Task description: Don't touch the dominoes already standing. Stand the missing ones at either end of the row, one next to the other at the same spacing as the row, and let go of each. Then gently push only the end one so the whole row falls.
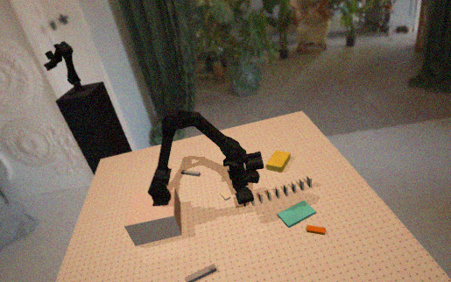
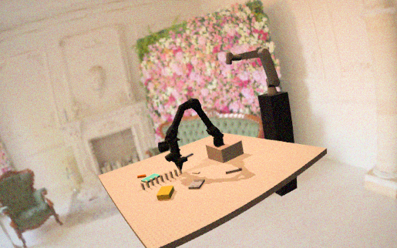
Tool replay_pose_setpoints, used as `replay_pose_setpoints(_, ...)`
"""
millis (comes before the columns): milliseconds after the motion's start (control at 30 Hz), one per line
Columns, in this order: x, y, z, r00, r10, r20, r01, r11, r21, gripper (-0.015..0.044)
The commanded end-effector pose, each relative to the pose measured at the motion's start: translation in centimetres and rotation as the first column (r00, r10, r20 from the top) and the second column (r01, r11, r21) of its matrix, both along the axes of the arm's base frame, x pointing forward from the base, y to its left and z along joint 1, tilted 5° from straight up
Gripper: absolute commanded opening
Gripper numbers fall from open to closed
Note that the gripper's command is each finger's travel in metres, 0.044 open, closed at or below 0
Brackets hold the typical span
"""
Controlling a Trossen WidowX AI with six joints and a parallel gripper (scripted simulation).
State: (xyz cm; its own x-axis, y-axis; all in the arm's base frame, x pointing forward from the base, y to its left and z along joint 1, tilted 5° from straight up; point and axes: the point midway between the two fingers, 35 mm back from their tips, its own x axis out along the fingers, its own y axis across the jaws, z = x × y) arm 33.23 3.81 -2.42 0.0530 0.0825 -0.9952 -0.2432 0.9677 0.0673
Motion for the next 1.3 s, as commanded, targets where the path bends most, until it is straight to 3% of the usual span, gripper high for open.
replay_pose_setpoints(0,-0.2,0.0,-0.3,1.0,-0.005,-0.008,0.005,1.0,-0.003,0.0107)
replay_pose_setpoints(33,-0.2,0.0,-0.3,1.0,-0.005,-0.008,0.005,1.0,-0.003,0.0107)
replay_pose_setpoints(467,-0.2,0.0,-0.3,1.0,-0.005,-0.008,0.005,1.0,-0.003,0.044)
replay_pose_setpoints(600,0.1,-0.1,0.9,1.0,-0.005,-0.008,0.004,1.0,-0.003,0.044)
replay_pose_setpoints(833,-0.5,-1.0,12.3,1.0,0.0,-0.002,0.0,1.0,-0.001,0.044)
replay_pose_setpoints(1033,-0.6,-0.9,12.7,1.0,-0.013,-0.003,0.013,1.0,0.0,0.044)
replay_pose_setpoints(1267,-3.0,1.9,9.5,0.871,-0.488,-0.053,0.489,0.872,0.012,0.044)
